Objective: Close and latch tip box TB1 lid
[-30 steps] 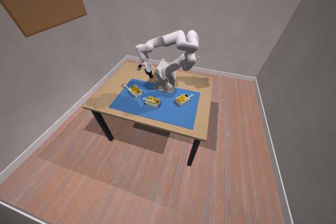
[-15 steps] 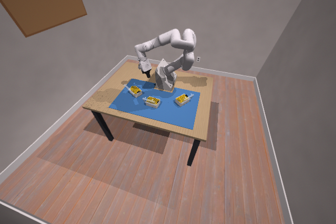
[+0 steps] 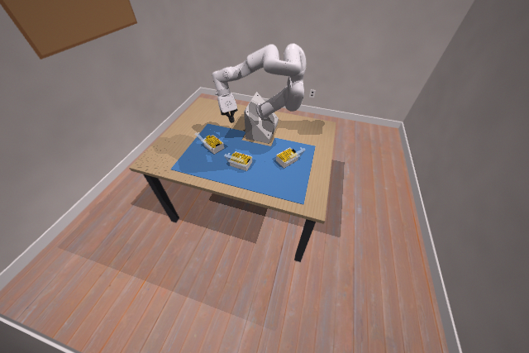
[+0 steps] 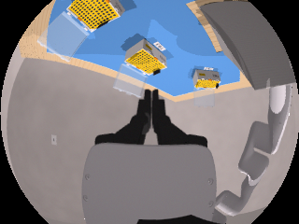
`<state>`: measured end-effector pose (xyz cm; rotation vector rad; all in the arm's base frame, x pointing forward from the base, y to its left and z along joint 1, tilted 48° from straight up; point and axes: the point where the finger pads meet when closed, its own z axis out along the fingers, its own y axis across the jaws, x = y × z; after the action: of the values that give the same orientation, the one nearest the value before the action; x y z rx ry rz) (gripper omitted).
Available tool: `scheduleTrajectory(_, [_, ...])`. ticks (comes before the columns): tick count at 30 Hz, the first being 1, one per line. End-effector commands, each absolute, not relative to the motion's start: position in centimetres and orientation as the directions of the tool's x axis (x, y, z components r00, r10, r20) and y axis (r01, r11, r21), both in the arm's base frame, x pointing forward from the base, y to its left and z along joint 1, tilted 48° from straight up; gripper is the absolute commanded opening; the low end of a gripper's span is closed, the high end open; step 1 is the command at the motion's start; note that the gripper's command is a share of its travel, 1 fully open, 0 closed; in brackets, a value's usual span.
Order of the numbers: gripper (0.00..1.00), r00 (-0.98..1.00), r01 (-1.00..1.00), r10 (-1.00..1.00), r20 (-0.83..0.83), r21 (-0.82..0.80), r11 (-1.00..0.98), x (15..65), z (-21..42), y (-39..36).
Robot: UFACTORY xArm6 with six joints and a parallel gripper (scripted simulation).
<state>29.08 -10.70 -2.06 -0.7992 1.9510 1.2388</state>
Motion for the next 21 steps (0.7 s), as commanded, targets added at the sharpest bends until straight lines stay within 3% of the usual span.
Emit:
scheduleTrajectory(1, [0.00,-0.584,-0.781,-0.132,-0.801,0.510,0.361,28.9,-3.3,-9.5])
scheduleTrajectory(21, [0.00,-0.584,-0.781,-0.132,-0.801,0.510,0.361,28.0,-9.3,-2.9])
